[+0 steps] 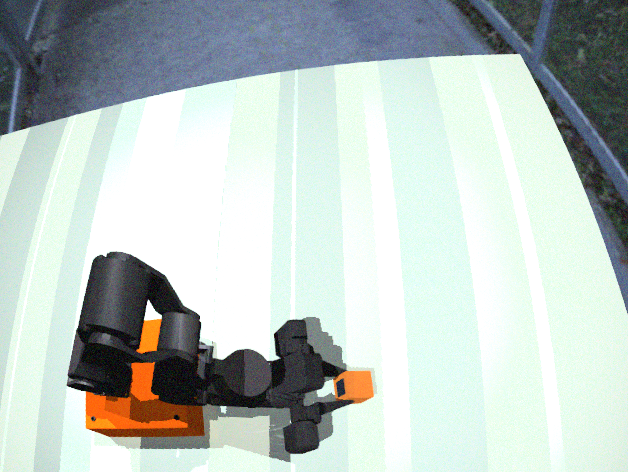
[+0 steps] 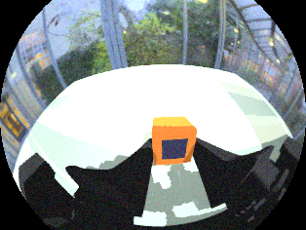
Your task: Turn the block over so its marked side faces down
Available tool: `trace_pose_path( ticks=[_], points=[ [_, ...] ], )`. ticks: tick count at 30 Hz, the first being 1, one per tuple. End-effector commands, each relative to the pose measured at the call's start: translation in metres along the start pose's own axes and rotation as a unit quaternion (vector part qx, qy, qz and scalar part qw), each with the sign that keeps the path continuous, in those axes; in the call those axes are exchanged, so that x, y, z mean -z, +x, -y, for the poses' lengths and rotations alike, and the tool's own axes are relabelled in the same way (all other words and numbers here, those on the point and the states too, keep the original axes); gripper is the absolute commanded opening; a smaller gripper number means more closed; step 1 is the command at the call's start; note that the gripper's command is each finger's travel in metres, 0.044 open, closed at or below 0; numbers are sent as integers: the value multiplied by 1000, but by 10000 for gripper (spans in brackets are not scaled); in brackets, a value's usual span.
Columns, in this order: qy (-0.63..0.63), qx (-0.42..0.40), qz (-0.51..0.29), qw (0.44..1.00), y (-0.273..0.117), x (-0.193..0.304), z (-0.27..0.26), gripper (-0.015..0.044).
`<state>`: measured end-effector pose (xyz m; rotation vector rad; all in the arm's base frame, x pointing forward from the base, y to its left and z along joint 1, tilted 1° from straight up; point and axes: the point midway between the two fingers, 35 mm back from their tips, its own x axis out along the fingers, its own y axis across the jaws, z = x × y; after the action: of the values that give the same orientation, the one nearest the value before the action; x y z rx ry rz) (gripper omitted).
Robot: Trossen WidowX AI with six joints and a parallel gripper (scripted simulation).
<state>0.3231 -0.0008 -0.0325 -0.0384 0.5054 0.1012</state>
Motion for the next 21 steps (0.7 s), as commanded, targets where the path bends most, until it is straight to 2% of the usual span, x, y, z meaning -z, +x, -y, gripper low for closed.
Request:
trace_pose_path(
  ticks=[1, 14, 21],
  points=[
    [3, -1, 2, 1000, 0, -1, 0, 105],
    [3, -1, 2, 1000, 0, -1, 0, 440],
    [3, -1, 2, 1000, 0, -1, 0, 440]
  ],
)
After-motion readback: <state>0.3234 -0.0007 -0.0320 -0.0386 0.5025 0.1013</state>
